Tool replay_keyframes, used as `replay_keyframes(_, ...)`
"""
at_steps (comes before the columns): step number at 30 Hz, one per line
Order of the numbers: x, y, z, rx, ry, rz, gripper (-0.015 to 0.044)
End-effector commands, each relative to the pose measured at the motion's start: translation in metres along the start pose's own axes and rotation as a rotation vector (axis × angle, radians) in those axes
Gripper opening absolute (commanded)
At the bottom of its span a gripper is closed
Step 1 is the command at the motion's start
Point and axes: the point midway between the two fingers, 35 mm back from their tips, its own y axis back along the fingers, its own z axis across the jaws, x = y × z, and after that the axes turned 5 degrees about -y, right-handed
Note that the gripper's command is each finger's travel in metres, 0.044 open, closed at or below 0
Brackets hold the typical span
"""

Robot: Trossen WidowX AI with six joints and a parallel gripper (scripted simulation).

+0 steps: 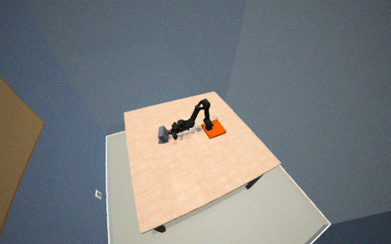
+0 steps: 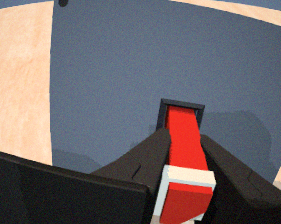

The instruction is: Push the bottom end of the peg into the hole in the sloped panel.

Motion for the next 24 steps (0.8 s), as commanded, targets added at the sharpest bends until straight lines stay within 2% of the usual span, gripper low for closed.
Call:
replay_keyframes(1, -0.0001, -0.0026, 0.0013, -0.005, 0.004, 0.000, 0.0000)
replay_keyframes(14, -0.0003, -0.0020, 0.0004, 0.000, 0.000, 0.000, 0.0000)
replay_keyframes(24, -0.0003, -0.0020, 0.0004, 0.000, 0.000, 0.000, 0.0263)
